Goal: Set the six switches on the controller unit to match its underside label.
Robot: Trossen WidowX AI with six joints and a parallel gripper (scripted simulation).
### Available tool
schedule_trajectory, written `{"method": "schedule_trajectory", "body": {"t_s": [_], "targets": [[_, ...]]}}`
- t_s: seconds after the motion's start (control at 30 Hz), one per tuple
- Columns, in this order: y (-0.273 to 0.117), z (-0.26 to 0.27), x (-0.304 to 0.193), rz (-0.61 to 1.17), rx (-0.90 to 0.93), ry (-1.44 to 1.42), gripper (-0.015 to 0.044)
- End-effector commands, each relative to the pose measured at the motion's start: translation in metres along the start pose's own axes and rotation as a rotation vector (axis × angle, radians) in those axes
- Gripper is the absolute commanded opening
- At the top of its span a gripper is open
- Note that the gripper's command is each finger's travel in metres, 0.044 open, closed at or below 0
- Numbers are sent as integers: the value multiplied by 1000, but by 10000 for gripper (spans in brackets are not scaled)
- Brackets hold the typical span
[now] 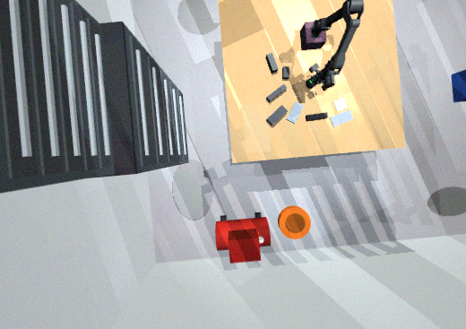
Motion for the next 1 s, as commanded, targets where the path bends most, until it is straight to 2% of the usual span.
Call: {"method": "schedule_trajectory", "body": {"t_s": [0.0, 0.1, 0.27, 0.43, 0.6, 0.97], "targets": [[1, 0, 0, 2, -1, -1, 0], [-2, 0, 0, 0, 0, 0, 0], [-44, 0, 0, 2, -1, -1, 0], [-44, 0, 1, 2, -1, -1, 0], [-46, 15, 28, 0, 0, -1, 0], [-47, 13, 29, 0, 0, -1, 0]]}}
Point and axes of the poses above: the point midway between the two fingers, 35 mm back from their tips, its own y axis out along the fingers, its own z axis across the jaws, x = y × z, the point moved 5 cm from there along -y, back along the fingers, and after that the axes turned 6 degrees about y, right-handed, at the moved point
